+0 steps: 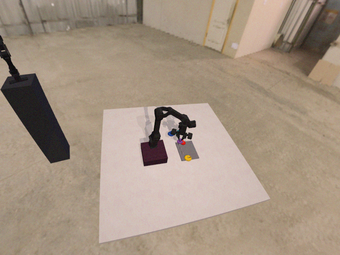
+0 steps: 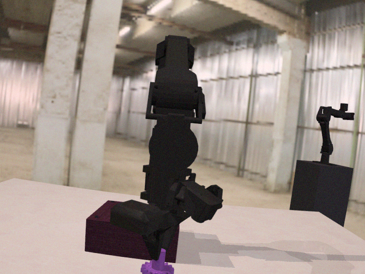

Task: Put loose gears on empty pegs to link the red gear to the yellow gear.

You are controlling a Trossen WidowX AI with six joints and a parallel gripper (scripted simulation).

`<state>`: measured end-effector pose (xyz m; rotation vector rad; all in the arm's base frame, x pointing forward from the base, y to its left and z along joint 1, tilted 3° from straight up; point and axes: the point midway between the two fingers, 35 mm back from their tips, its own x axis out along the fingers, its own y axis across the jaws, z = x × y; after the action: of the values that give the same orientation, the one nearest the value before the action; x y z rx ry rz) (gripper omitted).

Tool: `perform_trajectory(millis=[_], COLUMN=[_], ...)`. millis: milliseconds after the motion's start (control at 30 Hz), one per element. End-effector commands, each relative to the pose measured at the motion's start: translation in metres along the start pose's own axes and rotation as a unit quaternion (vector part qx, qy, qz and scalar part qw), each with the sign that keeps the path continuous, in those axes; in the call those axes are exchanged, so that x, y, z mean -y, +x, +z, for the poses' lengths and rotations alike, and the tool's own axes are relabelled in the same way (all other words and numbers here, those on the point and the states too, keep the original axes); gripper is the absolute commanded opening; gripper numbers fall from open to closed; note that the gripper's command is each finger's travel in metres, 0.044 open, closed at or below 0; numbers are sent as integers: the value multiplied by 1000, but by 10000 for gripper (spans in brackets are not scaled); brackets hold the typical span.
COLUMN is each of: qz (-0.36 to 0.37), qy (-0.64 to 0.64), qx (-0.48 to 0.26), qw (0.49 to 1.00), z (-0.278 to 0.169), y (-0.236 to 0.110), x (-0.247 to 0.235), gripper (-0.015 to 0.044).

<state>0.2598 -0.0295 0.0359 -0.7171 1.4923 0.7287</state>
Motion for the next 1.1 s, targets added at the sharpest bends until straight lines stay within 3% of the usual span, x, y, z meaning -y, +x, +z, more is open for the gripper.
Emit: perform_trajectory(millis=[0, 633, 1067], qz=[-4, -4, -4], qy=[-1, -5, -84], qx=[0, 0, 0], qw=[1000, 1000, 996], z=[-1, -1, -1], y=[-1, 0, 17], x=[1, 1, 1], gripper=[0, 0, 0])
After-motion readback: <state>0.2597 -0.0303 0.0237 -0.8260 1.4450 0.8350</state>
